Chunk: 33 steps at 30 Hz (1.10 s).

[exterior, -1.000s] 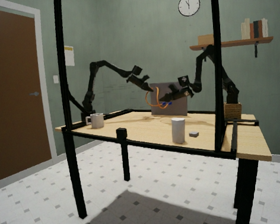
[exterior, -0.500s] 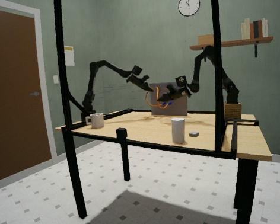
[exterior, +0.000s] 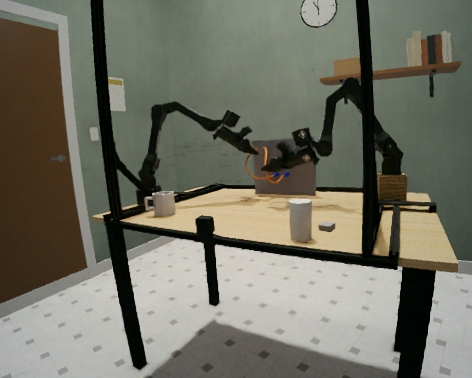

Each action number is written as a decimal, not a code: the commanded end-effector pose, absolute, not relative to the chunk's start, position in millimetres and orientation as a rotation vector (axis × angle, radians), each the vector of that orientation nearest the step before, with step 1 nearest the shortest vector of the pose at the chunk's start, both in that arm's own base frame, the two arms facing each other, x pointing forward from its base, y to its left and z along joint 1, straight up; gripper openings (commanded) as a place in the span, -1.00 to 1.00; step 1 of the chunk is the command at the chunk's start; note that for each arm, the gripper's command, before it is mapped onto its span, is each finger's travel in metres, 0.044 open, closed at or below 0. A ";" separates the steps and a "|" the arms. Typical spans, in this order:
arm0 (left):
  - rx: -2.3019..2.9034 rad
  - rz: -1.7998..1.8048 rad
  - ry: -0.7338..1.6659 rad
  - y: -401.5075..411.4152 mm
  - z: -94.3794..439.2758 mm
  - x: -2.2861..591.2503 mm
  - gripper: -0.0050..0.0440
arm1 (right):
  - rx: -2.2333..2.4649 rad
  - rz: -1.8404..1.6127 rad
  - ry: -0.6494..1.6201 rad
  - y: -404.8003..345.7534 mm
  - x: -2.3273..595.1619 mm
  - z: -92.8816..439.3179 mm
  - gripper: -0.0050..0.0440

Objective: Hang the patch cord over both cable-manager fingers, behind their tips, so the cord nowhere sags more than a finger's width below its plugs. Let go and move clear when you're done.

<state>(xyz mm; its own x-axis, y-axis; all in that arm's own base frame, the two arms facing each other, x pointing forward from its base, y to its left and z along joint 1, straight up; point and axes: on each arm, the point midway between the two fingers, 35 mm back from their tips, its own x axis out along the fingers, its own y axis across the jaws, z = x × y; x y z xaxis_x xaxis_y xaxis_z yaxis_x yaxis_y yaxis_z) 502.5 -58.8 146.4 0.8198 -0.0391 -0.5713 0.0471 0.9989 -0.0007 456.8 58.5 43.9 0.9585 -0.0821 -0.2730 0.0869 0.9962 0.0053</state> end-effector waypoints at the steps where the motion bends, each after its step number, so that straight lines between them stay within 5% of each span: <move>1: 0.011 -0.046 0.583 -58.4 157.3 503.6 -0.70 | 0.027 -0.083 0.261 59.6 465.0 50.0 1.00; 33: 0.011 -0.046 0.583 -58.4 157.3 503.6 -0.70 | 0.014 -0.079 0.244 66.8 480.3 57.5 1.00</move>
